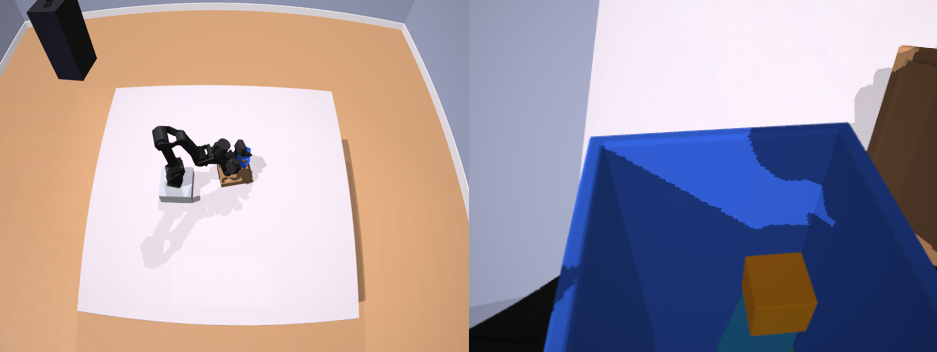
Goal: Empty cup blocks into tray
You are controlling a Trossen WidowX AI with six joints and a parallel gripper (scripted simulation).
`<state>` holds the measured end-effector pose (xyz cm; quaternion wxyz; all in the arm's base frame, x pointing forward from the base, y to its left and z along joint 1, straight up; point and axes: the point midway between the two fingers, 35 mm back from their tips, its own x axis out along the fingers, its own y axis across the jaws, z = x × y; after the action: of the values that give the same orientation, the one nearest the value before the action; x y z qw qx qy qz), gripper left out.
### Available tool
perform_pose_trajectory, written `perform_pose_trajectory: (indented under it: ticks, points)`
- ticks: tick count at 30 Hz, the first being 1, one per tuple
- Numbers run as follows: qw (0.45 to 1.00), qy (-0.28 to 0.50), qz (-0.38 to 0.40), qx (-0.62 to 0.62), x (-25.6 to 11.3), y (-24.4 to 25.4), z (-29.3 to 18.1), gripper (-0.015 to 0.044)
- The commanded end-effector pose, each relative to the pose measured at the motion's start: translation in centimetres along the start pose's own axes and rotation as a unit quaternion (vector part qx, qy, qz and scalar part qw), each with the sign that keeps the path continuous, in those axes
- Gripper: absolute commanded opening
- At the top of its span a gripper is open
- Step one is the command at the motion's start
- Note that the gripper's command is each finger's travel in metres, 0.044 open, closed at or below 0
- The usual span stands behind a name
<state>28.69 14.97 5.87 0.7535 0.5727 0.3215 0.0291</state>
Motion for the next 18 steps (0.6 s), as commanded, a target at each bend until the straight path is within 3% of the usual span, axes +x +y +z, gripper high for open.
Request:
perform_pose_trajectory:
  ticks: [1, 18]
  points:
    - [0.999, 0.0, -0.003, 0.043, 0.12, -0.24, -0.05, 0.0]
    - [0.974, 0.0, -0.003, 0.226, 0.34, -0.44, -0.12, 0.0]
